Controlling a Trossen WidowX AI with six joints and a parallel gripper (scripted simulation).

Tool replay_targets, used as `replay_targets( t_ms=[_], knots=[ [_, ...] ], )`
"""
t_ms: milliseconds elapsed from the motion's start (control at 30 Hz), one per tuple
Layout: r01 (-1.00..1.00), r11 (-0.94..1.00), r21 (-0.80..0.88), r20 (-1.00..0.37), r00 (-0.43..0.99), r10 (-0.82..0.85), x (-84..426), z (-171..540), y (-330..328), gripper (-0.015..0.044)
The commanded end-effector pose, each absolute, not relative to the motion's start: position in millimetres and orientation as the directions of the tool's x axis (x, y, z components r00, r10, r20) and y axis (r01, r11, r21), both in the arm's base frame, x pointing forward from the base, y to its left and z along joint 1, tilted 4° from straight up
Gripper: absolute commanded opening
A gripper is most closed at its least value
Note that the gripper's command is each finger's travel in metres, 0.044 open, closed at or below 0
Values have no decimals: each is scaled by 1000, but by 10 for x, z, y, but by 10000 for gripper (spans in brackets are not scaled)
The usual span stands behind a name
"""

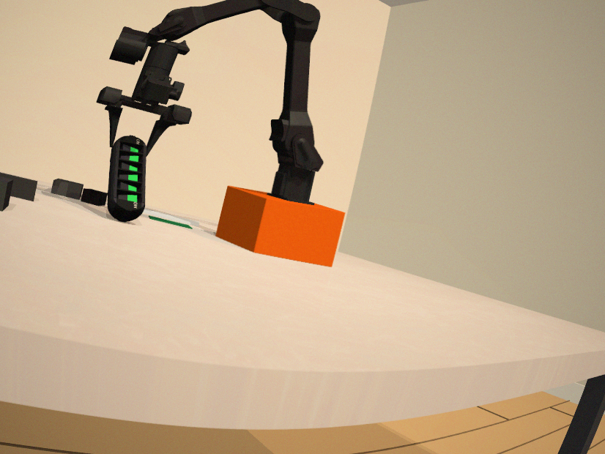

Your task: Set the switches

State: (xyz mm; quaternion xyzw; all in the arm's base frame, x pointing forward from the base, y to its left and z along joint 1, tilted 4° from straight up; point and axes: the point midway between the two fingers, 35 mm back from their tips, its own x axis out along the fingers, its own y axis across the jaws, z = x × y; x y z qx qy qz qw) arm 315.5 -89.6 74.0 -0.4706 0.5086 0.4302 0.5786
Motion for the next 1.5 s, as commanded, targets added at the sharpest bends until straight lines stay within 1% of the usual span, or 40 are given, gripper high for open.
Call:
replay_targets(
  t_ms=[0, 1467],
  knots=[
    [-981, 175, -86, -995, 93, 33, 3136, 647, -873, 338],
    [-981, 175, -86, -995, 92, 31, 3109, 424, -1127, 338]
  ],
)
